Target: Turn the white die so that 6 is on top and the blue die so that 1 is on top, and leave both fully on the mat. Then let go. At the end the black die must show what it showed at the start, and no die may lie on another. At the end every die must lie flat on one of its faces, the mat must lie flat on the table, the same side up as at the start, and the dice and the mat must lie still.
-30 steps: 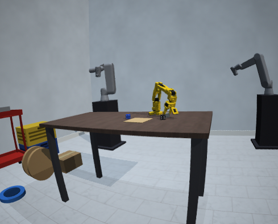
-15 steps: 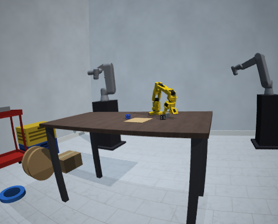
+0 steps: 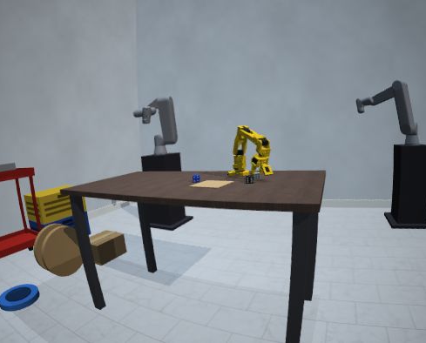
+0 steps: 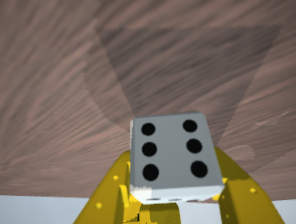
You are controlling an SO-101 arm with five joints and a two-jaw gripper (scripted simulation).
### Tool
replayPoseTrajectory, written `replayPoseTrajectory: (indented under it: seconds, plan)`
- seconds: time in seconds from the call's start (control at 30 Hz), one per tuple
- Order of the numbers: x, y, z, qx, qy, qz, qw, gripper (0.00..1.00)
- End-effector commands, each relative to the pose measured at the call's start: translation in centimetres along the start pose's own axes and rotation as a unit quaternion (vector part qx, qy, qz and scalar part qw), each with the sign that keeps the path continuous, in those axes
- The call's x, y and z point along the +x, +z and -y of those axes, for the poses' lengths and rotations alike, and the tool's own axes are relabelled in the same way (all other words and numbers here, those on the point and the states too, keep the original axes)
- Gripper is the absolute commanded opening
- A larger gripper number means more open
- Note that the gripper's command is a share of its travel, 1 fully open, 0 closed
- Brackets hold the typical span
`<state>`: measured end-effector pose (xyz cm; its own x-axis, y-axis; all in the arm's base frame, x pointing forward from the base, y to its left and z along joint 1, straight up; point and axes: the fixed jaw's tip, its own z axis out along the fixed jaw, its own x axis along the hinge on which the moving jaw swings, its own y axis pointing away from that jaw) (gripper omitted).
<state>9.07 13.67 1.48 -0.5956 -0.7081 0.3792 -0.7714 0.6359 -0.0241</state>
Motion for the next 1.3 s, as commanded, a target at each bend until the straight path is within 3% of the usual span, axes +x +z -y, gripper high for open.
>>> replayPoseTrajectory:
  seconds: [0.0,0.33,0.6,0.67,0.97,1.27]
  plan:
    - [-0.5,-0.6,0.2,-0.004,0.002,0.021,1.0,0.0]
    - [-0.4,-1.1,0.1,-0.004,0.002,0.037,0.999,0.0]
    - [0.4,-3.3,0.0,-0.008,0.003,0.116,0.993,0.0]
    - [0.4,-3.3,0.0,-0.008,0.003,0.116,0.993,0.0]
    - [1.5,-5.1,-0.1,-0.013,0.004,0.199,0.98,0.0]
    - [1.7,-5.3,-0.1,-0.014,0.004,0.21,0.978,0.0]
